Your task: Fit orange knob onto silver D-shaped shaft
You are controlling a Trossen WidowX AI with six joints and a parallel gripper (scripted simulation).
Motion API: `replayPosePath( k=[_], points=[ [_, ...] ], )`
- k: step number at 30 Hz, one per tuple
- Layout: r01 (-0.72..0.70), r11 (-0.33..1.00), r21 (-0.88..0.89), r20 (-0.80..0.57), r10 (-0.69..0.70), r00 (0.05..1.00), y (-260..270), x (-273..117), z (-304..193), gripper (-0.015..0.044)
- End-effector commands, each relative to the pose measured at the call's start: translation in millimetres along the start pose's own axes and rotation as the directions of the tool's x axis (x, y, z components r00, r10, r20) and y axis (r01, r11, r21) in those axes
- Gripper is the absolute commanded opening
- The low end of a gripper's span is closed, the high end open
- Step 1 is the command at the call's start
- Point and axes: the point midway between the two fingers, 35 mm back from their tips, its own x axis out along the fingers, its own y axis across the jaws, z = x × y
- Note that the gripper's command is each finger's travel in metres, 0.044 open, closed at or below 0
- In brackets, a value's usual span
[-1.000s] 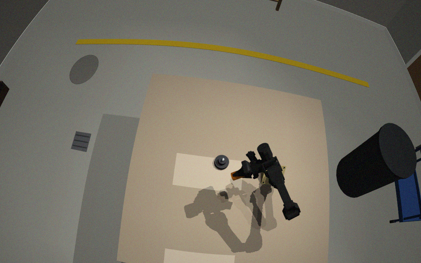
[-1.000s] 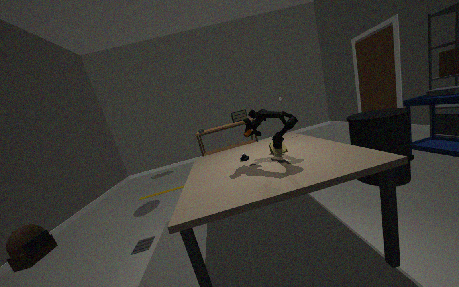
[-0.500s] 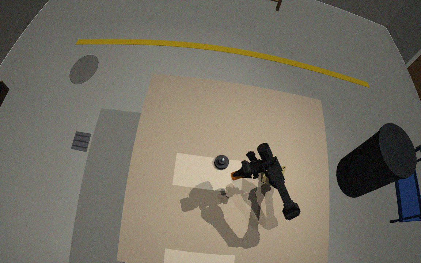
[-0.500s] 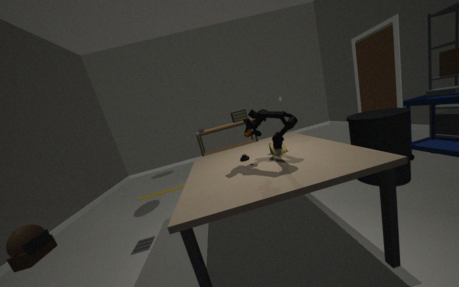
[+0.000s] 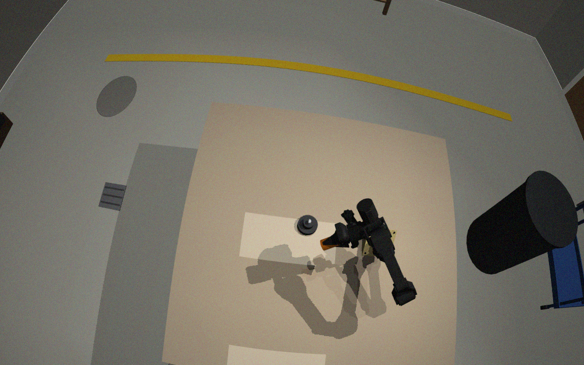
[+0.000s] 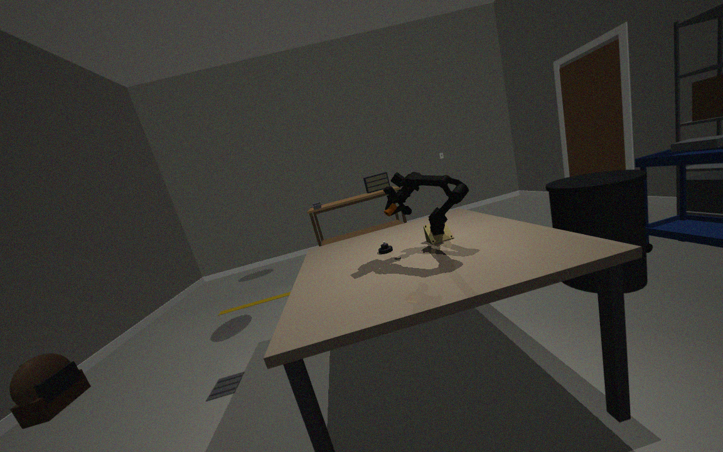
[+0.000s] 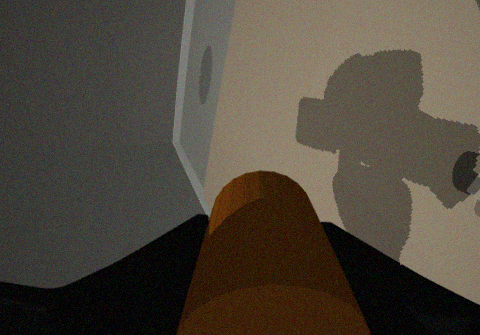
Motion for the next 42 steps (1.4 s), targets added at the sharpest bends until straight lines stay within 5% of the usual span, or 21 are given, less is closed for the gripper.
replayPosePath(
  k=[1, 10, 22, 42],
  points=[
    [-0.001, 1.000, -0.005, 0.000, 0.001, 1.000, 0, 0, 0, 0.0000],
    [0.037, 0.999, -0.006, -0.002, -0.037, 0.999, -6, 6, -1, 0.0000],
    [0.333, 0.943, -0.009, -0.001, -0.333, 0.943, -24, 27, -2, 0.0000],
    [0.772, 0.636, -0.018, 0.000, -0.772, 0.636, -54, 61, -4, 0.0000]
  ],
)
